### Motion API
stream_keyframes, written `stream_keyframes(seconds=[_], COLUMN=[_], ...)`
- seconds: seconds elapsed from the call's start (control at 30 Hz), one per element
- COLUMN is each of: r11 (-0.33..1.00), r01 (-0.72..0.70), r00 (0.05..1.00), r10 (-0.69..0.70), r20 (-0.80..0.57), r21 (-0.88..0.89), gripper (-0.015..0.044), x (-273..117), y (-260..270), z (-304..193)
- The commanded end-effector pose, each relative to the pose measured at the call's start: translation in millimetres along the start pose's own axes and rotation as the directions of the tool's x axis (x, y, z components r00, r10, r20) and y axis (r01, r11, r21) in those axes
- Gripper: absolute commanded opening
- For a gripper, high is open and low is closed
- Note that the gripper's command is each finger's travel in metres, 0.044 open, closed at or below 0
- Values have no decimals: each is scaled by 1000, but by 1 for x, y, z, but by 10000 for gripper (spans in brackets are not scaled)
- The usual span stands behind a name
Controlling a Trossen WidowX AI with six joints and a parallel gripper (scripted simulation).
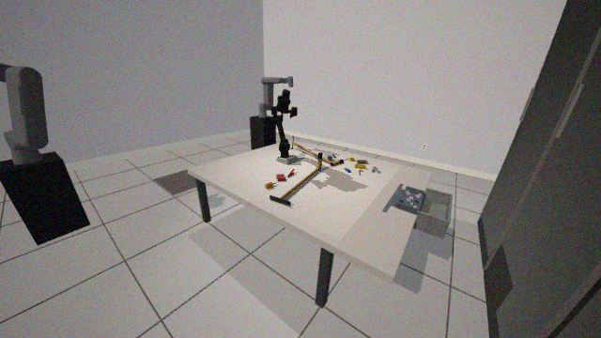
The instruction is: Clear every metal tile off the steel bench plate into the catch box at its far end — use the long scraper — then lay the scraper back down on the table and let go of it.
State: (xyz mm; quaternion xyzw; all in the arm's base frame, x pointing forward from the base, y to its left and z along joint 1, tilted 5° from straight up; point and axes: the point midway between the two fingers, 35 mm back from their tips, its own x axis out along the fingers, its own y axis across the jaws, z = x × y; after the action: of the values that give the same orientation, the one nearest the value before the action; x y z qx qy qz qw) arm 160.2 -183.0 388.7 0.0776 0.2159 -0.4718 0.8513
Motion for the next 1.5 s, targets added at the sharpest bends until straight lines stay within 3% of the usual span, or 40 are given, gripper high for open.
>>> stream_keyframes(seconds=[0.0, 0.63, 1.47], r11=[1000, 1000, 938], r01=[-5, -4, 109], r00=[1000, 1000, 970], r10=[5, 4, -28], r20=[0, -8, -240], r21=[-4, 7, 328], gripper=[440, 440, 440], x=[0, 2, 67], y=[1, 2, 44], z=[0, 0, -14])
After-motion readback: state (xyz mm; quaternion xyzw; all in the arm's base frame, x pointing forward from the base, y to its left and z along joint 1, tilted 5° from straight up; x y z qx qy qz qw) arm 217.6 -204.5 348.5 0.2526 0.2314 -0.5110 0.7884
